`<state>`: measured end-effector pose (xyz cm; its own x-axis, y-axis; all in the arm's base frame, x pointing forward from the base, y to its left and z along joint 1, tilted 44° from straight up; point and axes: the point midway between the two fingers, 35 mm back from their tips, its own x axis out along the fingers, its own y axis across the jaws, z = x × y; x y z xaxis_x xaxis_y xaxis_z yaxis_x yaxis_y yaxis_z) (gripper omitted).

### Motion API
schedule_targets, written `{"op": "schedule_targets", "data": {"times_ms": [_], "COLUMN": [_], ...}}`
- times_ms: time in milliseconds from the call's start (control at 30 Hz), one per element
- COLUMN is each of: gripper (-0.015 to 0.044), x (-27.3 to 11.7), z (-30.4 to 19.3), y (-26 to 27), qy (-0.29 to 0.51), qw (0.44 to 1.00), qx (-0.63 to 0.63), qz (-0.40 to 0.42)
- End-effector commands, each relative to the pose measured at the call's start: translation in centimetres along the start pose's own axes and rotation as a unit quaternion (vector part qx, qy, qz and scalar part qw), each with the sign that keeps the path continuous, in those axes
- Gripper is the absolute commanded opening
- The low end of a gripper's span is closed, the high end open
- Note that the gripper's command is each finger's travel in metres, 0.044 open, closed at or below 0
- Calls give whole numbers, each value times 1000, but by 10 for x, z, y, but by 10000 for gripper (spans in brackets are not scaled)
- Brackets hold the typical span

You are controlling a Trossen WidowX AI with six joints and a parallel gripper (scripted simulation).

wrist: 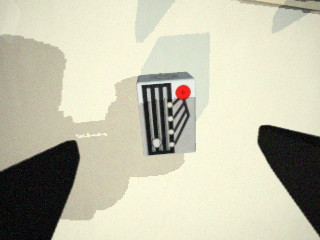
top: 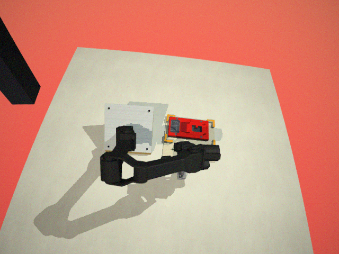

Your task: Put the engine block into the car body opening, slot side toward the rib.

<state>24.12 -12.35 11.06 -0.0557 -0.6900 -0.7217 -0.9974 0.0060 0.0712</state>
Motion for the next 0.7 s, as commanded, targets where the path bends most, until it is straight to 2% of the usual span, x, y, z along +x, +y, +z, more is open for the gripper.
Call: {"op": "schedule_targets", "data": {"times_ms": [0, 667], "gripper": [440, 440], "x": [10, 39], "z": [-1, -1], "y": [-3, -2], "qy": [3, 4], "qw": [1000, 1000], "qx": [-2, -2], "qz": [1, 1]}}
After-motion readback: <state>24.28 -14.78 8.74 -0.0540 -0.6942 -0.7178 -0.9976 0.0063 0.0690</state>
